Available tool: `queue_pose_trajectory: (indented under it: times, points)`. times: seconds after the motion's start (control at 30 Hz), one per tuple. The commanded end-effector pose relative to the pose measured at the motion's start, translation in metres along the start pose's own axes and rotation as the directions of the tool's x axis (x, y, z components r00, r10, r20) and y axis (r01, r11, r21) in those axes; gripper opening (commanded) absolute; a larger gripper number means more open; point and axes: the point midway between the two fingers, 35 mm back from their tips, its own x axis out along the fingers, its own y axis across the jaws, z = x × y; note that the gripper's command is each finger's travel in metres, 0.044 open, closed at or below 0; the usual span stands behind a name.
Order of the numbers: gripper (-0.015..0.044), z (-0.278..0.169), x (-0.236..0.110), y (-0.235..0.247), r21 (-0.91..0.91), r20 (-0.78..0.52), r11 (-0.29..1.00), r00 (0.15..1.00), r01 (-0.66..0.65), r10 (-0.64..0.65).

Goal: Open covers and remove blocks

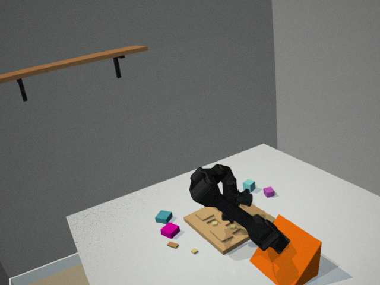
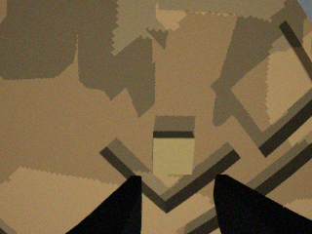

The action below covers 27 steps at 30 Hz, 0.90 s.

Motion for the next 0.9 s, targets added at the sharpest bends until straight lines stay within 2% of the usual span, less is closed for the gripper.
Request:
queue_pose_trajectory:
  times: [0.0,0.87]
  points:
    - [0.0144,0.0,0.0,0.0,0.004,-0.003,1.0,1.0,0.002,-0.002]
    - [0.0144,-0.001,0.018,-0.001,0.004,-0.004,1.0,1.0,0.002,-0.002]
